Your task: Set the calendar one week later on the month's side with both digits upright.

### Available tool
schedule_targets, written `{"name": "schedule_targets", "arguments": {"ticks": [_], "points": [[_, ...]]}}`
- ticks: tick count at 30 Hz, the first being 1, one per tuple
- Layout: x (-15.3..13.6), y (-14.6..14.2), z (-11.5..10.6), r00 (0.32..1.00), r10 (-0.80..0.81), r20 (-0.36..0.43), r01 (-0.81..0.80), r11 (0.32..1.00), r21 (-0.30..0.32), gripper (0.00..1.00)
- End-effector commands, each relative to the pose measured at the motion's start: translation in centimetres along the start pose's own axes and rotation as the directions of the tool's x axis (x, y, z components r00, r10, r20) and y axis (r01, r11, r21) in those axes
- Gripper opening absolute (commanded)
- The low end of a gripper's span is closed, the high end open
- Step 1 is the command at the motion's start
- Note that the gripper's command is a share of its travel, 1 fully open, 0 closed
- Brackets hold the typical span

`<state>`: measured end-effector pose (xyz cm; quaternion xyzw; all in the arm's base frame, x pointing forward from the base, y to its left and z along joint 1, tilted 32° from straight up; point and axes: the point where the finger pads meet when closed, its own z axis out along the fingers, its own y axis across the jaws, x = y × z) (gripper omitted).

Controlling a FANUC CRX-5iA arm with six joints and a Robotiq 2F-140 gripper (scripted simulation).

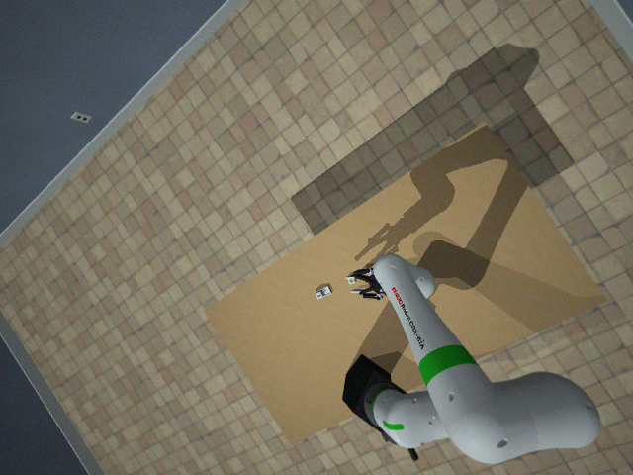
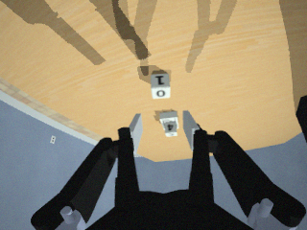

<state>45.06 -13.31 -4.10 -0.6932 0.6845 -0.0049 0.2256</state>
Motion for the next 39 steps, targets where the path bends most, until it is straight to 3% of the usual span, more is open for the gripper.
{"name": "schedule_targets", "arguments": {"ticks": [1,11,19,27,39], "points": [[-0.3,0.0,-0.3,1.0,0.0,0.0,0.0,1.0,0.0,0.4],[-0.4,0.1,-0.4,1.0,0.001,-0.006,-0.001,1.0,-0.003,0.4],[0.2,1.3,-0.3,0.989,0.016,-0.144,-0.022,0.999,-0.038,0.4],[-0.4,0.4,-0.4,0.97,0.004,-0.244,-0.007,1.0,-0.011,0.4],[-1.0,0.1,-0.4,0.964,0.001,-0.267,-0.003,1.0,-0.003,0.4]]}}
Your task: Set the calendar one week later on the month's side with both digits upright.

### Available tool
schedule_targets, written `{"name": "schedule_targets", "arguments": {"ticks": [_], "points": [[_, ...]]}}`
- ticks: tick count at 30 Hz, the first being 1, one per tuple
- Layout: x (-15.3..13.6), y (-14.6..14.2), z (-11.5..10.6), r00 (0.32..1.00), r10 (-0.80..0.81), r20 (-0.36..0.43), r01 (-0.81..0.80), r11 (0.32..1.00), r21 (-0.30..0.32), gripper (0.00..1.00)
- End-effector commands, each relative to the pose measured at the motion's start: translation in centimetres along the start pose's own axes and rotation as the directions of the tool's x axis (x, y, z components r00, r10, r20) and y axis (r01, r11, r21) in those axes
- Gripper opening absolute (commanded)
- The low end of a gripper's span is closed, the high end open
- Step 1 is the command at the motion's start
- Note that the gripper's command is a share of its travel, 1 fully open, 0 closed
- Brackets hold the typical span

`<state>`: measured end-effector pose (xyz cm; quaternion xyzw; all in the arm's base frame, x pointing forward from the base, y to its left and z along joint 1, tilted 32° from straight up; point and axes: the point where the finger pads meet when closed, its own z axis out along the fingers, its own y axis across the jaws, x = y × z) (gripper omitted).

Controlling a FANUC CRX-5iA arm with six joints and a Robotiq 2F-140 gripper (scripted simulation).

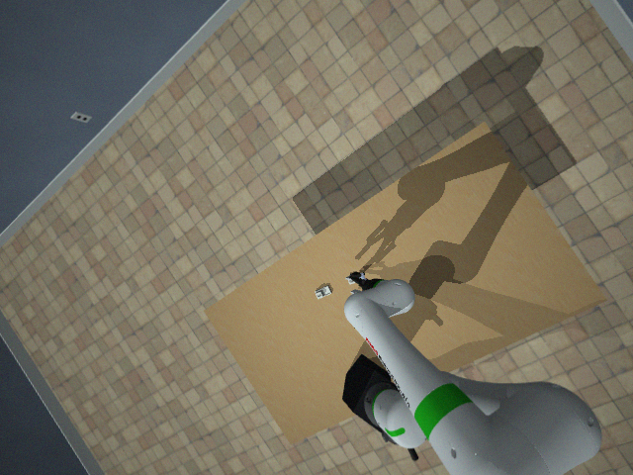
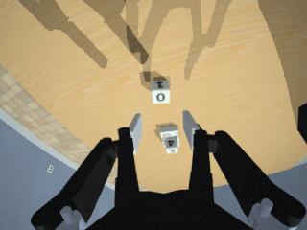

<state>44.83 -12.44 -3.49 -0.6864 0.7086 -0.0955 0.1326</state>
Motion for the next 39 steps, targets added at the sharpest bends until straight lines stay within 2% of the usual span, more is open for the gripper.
{"name": "schedule_targets", "arguments": {"ticks": [1,6,16,28,39], "points": [[0.1,0.0,0.0,1.0,0.001,-0.006,-0.001,1.0,-0.002,0.4],[0.8,0.5,0.0,0.999,0.008,-0.049,-0.008,1.0,-0.02,0.4],[1.6,0.5,-0.2,0.981,0.011,-0.194,-0.017,0.999,-0.03,0.4],[-0.4,-0.1,0.0,0.967,0.0,-0.255,0.0,1.0,0.001,0.4],[-0.8,0.1,0.2,0.962,0.0,-0.273,-0.002,1.0,-0.005,0.4]]}}
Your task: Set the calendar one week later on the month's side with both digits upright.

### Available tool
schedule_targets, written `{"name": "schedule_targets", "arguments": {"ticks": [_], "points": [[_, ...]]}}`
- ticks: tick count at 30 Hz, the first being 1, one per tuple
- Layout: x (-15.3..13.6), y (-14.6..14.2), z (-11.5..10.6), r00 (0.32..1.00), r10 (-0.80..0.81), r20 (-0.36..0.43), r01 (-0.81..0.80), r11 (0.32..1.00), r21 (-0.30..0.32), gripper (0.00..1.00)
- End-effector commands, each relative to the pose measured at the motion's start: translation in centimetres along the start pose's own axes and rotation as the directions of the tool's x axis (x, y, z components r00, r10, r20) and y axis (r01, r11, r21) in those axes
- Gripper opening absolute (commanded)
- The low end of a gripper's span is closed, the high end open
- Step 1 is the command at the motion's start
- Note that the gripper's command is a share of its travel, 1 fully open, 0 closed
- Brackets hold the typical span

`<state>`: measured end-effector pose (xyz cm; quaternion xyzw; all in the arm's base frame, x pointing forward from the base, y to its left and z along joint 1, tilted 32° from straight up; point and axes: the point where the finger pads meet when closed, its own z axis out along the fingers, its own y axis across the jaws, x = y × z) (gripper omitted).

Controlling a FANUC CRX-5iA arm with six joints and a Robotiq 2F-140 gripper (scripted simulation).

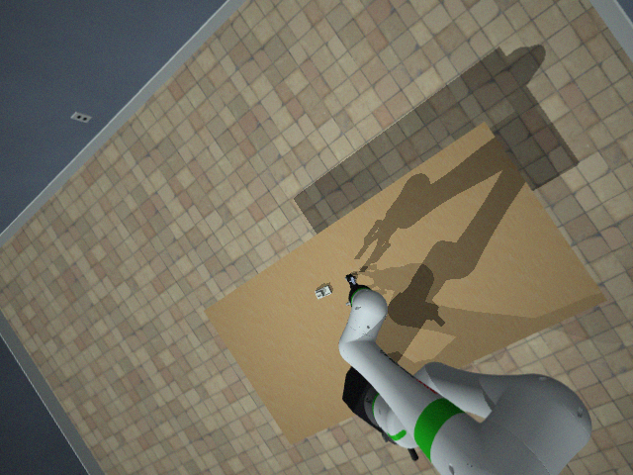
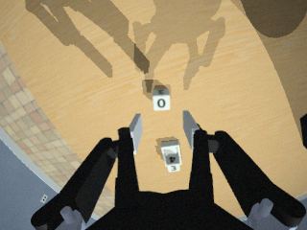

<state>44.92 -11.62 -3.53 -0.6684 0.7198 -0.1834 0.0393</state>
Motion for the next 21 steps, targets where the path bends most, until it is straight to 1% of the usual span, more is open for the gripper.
{"name": "schedule_targets", "arguments": {"ticks": [1,5,8,10,11,17,18,21], "points": [[-0.01,0.24,0.12,1.0,0.0,-0.029,0.0,1.0,-0.01,0.4],[-0.03,0.59,0.3,0.993,-0.001,-0.119,-0.002,1.0,-0.028,0.4],[-0.12,0.42,0.23,0.98,-0.001,-0.197,-0.003,1.0,-0.02,0.4],[-0.24,0.18,0.12,0.972,0.0,-0.235,-0.002,1.0,-0.007,0.4],[-0.3,0.06,0.07,0.969,0.0,-0.248,-0.001,1.0,-0.002,0.4],[-0.71,-0.03,0.08,0.966,0.001,-0.258,0.0,1.0,0.003,0.4],[-0.71,-0.03,0.08,0.966,0.001,-0.258,0.0,1.0,0.003,1.0],[-0.71,-0.03,0.08,0.966,0.001,-0.258,0.0,1.0,0.003,1.0]]}}
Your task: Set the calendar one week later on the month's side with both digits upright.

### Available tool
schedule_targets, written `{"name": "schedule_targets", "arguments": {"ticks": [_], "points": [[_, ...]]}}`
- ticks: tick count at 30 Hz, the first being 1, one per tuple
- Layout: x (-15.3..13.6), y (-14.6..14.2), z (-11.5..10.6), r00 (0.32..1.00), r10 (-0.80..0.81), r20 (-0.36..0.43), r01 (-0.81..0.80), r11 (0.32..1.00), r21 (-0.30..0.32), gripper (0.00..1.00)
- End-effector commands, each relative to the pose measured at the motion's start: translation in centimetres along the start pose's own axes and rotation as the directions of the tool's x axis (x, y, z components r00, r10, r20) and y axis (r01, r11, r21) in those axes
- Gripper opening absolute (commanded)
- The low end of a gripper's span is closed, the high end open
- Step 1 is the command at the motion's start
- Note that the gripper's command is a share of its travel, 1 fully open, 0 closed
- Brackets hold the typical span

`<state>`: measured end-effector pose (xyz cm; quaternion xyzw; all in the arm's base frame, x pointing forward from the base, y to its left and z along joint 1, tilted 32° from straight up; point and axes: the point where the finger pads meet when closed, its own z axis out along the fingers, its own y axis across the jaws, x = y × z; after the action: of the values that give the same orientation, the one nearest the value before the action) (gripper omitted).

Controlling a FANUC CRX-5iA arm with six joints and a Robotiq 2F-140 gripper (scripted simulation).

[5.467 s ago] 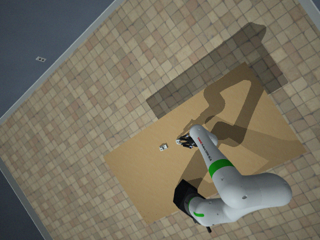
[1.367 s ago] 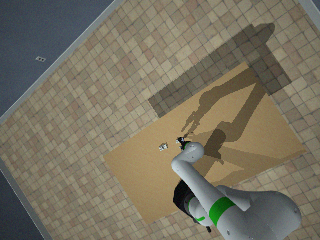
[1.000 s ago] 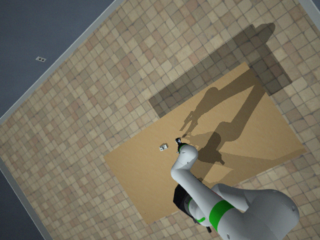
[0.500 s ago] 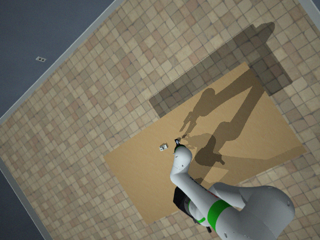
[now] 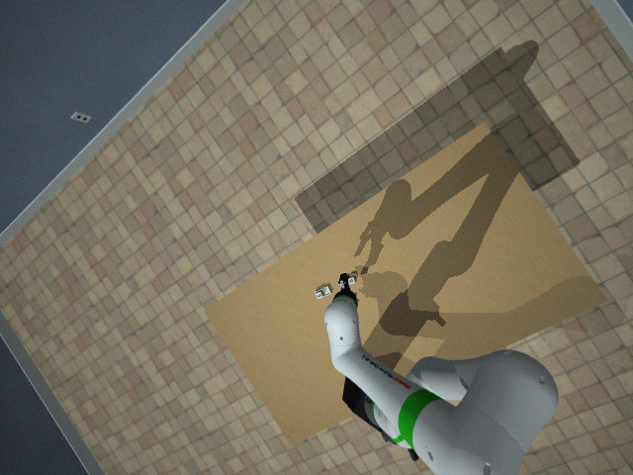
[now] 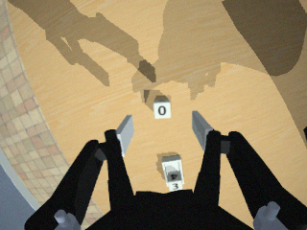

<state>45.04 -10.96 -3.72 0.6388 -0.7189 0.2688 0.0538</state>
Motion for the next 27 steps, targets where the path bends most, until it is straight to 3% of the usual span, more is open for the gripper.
{"name": "schedule_targets", "arguments": {"ticks": [1,17,27], "points": [[-0.02,0.0,0.0,1.0,0.0,-0.001,0.0,1.0,0.002,1.0],[-0.02,0.0,0.0,1.0,-0.01,-0.001,0.01,1.0,0.002,1.0],[-0.02,0.0,-0.06,0.976,-0.216,-0.002,0.216,0.976,0.002,1.0]]}}
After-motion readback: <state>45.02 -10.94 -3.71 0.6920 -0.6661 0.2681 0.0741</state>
